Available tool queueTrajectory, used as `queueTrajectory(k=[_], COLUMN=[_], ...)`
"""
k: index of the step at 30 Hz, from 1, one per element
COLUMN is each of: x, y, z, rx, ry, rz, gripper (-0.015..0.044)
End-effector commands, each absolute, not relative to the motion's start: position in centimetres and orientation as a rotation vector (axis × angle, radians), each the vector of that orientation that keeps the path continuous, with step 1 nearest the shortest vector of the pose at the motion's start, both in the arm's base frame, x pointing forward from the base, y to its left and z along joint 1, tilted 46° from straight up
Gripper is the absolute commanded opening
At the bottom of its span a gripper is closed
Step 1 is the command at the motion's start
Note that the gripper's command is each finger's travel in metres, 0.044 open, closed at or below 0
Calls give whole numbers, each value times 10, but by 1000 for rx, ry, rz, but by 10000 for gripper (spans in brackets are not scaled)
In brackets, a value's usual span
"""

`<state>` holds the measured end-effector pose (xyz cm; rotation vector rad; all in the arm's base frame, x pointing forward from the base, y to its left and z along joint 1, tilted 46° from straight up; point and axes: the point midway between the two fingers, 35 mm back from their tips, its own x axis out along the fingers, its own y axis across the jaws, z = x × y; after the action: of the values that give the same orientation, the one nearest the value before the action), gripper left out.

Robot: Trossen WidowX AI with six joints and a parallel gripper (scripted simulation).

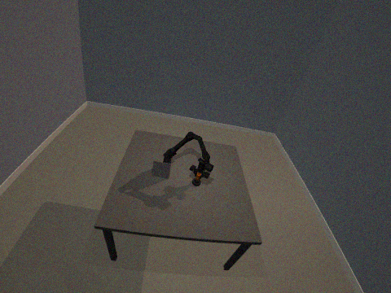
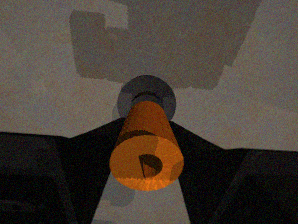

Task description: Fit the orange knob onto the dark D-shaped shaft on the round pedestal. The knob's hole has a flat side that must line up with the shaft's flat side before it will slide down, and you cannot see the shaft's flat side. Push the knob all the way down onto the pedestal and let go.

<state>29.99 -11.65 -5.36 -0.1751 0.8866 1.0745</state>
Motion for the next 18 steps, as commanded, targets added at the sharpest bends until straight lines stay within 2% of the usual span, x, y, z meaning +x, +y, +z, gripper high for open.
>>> queueTrajectory(k=[1, 18], x=[300, 301], y=[-116, -115], z=[-56, -56], rx=[-207, -207], ry=[870, 870], rz=[1091, 1091], gripper=[0, 0])
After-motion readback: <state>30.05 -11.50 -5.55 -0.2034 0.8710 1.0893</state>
